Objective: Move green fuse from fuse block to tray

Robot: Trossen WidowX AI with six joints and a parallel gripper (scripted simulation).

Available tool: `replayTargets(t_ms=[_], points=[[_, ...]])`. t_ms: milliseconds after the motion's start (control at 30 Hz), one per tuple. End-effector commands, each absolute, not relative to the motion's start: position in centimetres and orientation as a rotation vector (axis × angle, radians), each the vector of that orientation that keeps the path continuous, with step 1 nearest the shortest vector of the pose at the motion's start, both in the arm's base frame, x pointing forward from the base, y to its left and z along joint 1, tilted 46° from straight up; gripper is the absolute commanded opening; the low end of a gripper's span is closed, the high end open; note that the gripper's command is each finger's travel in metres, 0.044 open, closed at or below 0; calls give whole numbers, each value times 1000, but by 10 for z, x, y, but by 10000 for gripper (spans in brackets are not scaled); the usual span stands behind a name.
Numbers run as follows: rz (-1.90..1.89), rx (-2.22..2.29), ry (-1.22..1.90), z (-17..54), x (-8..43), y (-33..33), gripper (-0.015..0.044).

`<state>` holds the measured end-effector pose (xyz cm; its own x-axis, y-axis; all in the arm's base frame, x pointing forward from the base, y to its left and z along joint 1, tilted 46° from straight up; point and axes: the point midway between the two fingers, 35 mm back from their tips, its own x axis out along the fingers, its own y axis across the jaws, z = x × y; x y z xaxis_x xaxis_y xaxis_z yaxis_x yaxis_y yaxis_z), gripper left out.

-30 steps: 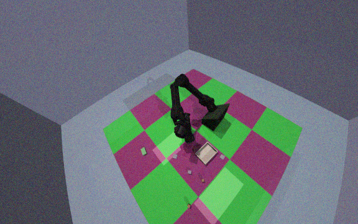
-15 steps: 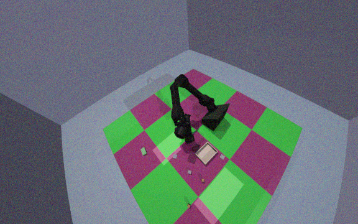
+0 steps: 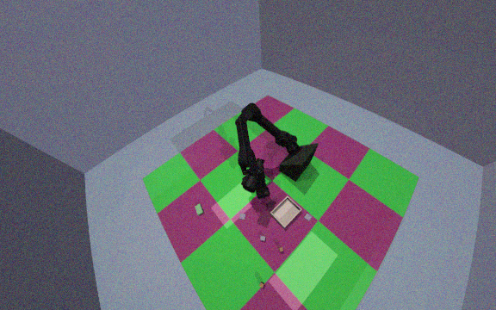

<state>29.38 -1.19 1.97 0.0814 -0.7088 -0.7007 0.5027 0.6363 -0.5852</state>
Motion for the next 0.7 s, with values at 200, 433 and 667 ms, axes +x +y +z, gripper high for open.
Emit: replayTargets(t_ms=[200,433,667], points=[[-916,-220,1180,16,294,-16,72],[-916,-220,1180,12,294,-20,72],[-916,-220,1180,12,294,-20,72]])
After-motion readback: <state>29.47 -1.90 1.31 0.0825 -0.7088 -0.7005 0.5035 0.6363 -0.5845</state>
